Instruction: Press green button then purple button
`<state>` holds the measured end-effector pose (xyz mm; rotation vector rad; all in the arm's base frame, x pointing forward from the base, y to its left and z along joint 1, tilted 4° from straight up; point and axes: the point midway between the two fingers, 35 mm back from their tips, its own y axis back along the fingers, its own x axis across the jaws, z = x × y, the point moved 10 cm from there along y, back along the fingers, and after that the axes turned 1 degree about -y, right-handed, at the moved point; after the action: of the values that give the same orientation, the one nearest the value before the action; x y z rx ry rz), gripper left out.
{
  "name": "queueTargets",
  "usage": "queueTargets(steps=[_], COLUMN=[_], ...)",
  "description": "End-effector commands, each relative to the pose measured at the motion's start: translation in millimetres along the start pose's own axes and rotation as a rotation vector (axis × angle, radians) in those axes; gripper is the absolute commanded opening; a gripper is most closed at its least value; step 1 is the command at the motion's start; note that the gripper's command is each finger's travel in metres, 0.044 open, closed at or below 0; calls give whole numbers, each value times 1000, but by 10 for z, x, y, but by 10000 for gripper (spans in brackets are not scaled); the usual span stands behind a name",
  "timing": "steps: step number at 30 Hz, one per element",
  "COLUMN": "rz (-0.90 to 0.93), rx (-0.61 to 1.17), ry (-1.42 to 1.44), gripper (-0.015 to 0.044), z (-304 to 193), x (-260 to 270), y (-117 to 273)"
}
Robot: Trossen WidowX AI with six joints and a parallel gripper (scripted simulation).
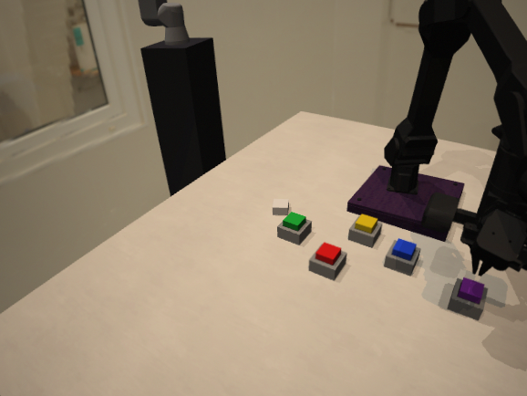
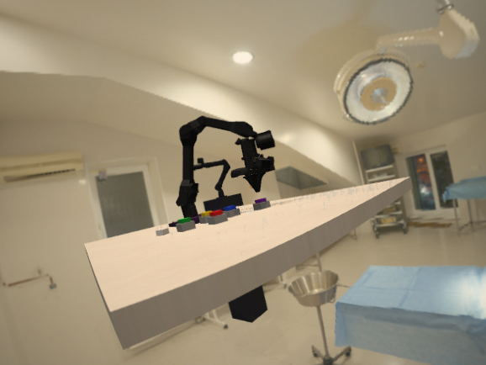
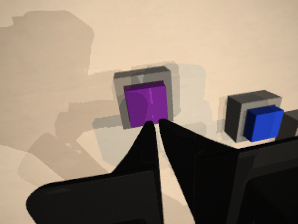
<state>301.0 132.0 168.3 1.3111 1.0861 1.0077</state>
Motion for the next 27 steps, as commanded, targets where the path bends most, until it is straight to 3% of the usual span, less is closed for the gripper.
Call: queueTargets(steps=[1,27], rz=[6,6], rx=[-9,-9], ry=[-5,-5], gripper=[20,20], z=[-5,-3], x=[-1,1], y=[-45,-391])
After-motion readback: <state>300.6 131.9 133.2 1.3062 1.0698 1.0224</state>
